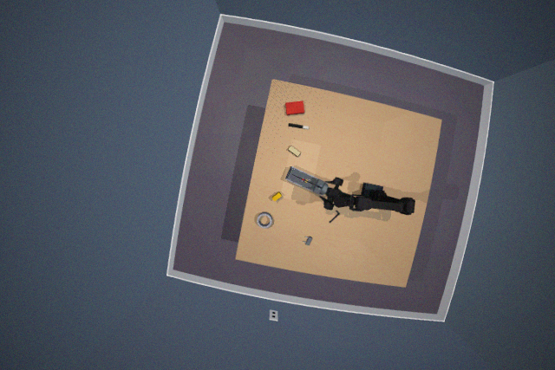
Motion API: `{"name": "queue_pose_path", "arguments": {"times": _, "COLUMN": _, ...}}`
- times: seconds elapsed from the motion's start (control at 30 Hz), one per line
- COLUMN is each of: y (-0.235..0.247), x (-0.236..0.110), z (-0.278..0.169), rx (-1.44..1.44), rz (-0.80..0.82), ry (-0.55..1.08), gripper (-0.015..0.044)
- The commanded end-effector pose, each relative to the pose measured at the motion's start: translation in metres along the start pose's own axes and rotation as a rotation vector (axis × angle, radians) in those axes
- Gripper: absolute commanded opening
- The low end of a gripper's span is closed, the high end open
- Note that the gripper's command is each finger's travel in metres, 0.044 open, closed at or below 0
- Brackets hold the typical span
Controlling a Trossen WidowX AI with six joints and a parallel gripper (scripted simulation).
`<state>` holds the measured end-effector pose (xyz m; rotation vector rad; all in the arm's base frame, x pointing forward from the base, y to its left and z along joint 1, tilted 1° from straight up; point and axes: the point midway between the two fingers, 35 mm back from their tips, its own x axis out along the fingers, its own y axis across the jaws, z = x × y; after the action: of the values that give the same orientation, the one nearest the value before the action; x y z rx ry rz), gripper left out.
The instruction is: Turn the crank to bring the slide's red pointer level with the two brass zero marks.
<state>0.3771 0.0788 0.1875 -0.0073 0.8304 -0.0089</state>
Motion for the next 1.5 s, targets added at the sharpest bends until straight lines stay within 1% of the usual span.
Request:
{"name": "queue_pose_path", "arguments": {"times": 0.0, "y": 0.007, "x": -0.02, "z": -0.02, "rx": 0.022, "rz": -0.018, "ry": -0.018, "gripper": 0.044}}
{"name": "queue_pose_path", "arguments": {"times": 0.27, "y": 0.015, "x": -0.048, "z": -0.059, "rx": 0.054, "rz": -0.033, "ry": -0.051, "gripper": 0.044}}
{"name": "queue_pose_path", "arguments": {"times": 0.43, "y": 0.015, "x": -0.049, "z": -0.062, "rx": 0.056, "rz": -0.034, "ry": -0.054, "gripper": 0.044}}
{"name": "queue_pose_path", "arguments": {"times": 1.17, "y": 0.017, "x": 0.021, "z": -0.124, "rx": 0.056, "rz": -0.034, "ry": -0.054, "gripper": 0.044}}
{"name": "queue_pose_path", "arguments": {"times": 1.47, "y": 0.017, "x": 0.03, "z": -0.132, "rx": 0.056, "rz": -0.034, "ry": -0.054, "gripper": 0.044}}
